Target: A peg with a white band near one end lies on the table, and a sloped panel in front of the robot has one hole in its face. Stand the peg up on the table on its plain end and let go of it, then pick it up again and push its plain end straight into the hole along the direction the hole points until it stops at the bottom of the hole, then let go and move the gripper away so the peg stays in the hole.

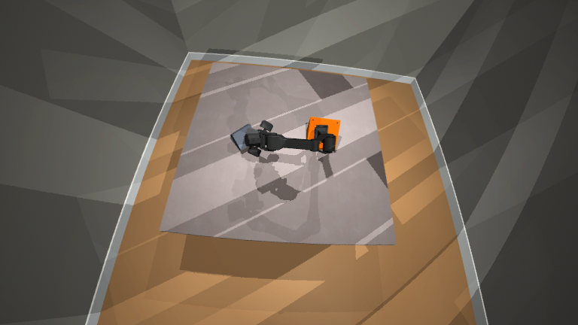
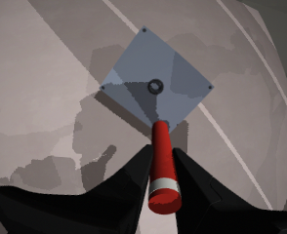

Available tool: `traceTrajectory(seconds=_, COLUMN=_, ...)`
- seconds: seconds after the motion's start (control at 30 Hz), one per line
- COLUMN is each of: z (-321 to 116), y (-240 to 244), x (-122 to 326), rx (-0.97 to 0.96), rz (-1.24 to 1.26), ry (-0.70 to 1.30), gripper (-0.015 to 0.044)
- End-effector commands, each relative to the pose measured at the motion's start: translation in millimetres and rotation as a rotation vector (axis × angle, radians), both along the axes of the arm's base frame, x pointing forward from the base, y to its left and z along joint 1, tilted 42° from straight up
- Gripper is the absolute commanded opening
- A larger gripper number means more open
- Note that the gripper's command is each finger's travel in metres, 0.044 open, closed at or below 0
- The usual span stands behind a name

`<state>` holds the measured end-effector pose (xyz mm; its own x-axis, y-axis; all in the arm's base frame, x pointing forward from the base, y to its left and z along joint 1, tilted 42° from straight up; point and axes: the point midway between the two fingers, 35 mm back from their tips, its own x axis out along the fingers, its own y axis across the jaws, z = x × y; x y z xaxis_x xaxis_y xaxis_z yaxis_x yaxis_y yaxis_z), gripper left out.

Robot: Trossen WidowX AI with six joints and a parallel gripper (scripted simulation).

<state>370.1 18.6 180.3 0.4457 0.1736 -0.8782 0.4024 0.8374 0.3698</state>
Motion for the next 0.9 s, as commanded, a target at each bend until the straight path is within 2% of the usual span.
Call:
traceTrajectory(seconds=0.0, z=0.8, y=0.1, x=7.0, rx=-0.008, rz=-0.021, ry=-0.011, gripper=0.0)
traceTrajectory(seconds=0.87, z=-39.4, y=6.3, x=41.5, rx=-0.021, rz=-0.046, ry=-0.038, gripper=0.0)
